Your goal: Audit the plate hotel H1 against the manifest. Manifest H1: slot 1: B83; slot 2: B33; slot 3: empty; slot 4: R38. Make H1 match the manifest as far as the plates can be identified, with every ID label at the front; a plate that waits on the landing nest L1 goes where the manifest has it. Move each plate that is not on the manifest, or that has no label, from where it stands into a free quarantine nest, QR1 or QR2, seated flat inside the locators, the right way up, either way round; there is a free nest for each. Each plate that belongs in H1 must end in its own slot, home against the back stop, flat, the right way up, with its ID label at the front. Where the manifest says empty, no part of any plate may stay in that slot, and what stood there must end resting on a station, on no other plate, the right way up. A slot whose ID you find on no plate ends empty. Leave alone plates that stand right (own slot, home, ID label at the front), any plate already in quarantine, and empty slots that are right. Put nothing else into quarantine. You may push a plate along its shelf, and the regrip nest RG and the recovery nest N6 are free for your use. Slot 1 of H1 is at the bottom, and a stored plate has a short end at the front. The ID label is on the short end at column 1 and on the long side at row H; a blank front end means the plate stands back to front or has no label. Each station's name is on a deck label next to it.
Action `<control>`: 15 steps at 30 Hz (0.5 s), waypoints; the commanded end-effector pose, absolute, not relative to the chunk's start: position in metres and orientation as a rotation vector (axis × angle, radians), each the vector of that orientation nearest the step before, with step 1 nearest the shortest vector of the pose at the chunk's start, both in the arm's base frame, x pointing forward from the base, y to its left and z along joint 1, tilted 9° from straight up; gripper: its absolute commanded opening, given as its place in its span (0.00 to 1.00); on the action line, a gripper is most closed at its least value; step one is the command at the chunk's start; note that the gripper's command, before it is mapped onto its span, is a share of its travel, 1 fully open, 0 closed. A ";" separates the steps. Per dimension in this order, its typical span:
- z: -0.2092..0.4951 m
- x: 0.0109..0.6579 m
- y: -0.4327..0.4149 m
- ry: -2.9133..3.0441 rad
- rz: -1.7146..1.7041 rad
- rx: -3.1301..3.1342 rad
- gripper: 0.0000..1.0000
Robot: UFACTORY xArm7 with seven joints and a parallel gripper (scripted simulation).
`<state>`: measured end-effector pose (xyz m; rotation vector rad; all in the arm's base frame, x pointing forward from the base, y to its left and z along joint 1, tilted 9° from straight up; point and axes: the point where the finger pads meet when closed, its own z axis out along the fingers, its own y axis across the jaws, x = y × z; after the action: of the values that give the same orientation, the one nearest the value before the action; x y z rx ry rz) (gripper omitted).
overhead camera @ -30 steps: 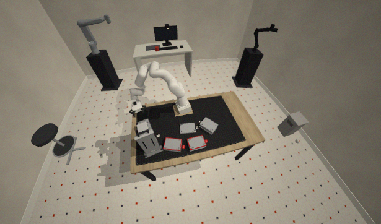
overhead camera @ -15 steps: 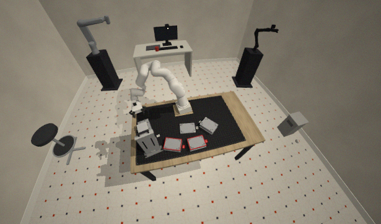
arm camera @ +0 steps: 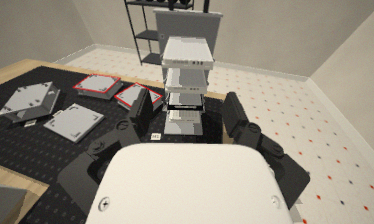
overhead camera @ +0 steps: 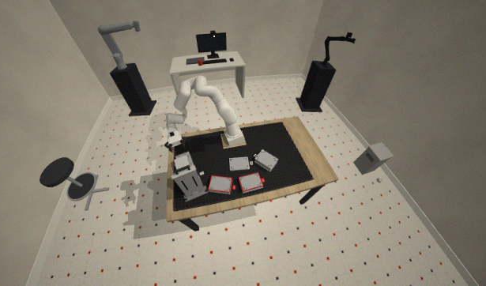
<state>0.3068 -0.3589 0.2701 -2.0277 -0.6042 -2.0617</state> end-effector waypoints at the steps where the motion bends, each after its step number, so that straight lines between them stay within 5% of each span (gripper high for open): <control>1: 0.278 0.317 -0.354 -0.609 -2.064 -2.029 1.00; 15: 0.294 0.341 -0.340 -0.609 -2.064 -2.029 1.00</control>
<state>0.3328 -0.3440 0.2876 -2.0285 -0.6033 -2.0618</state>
